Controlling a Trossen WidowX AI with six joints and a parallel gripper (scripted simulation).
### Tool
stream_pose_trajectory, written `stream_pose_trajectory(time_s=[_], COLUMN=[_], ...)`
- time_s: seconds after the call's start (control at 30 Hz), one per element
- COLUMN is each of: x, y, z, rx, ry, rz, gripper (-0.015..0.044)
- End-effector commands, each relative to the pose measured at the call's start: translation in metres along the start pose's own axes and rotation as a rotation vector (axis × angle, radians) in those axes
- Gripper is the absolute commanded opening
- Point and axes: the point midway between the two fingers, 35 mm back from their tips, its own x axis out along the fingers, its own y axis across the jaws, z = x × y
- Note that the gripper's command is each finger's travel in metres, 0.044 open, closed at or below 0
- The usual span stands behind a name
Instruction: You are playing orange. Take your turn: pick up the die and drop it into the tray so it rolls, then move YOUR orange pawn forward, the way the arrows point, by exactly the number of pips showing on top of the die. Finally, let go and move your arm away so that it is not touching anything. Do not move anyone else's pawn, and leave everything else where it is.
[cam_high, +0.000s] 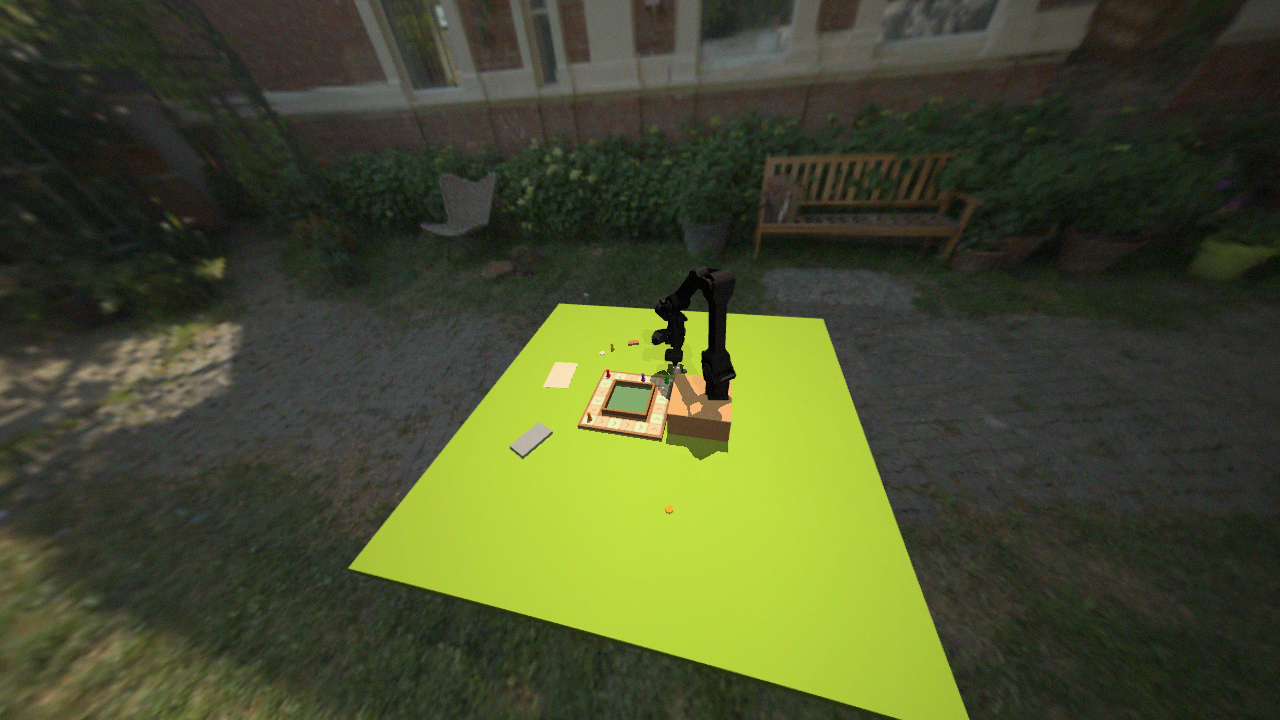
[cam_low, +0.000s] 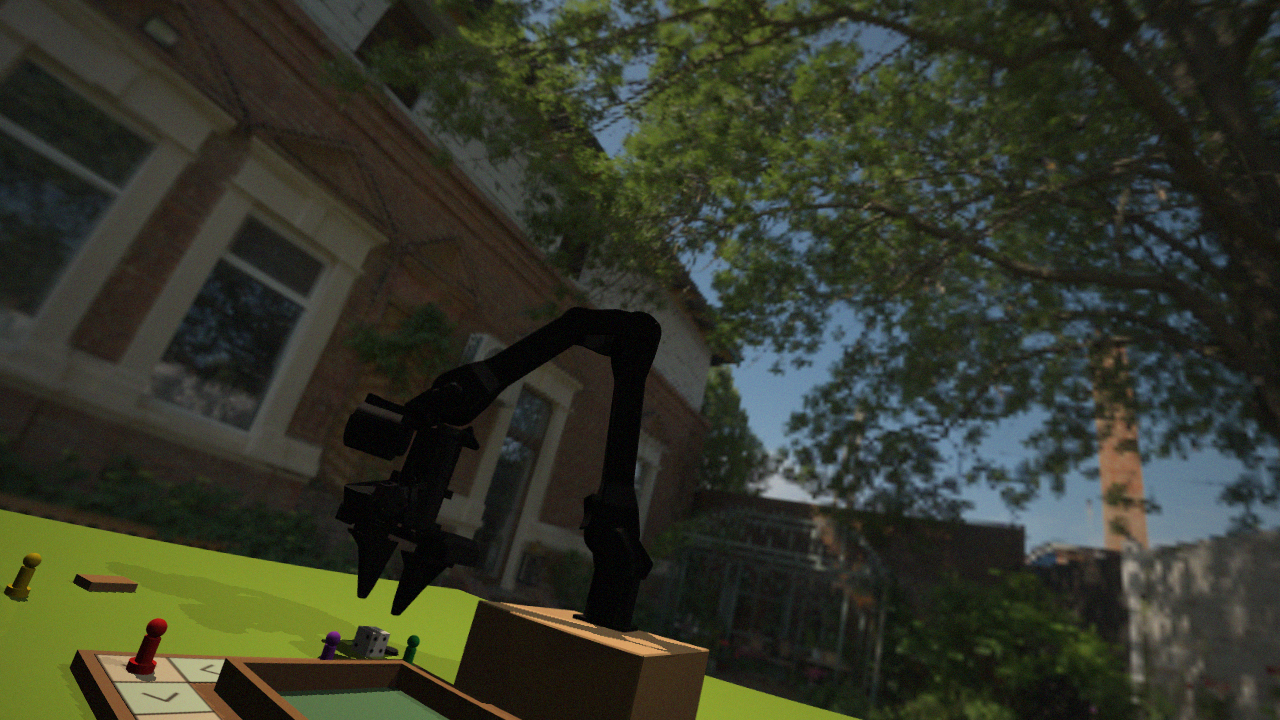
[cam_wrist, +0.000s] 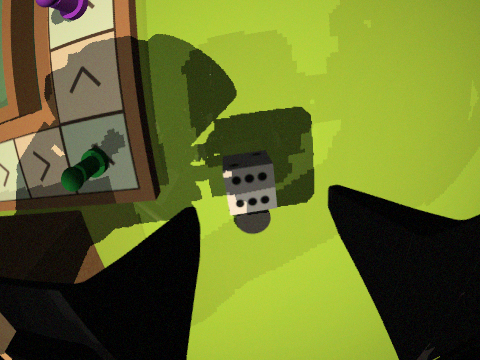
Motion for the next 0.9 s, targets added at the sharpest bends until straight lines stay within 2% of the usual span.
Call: stream_pose_trajectory(time_s=[0.0, 0.87], x=[0.009, 0.041], y=[0.003, 0.004], z=[-0.004, -0.004], rx=[-0.001, -0.001], ry=[0.011, 0.012], rz=[0.017, 0.017], gripper=[0.0275, 0.0275])
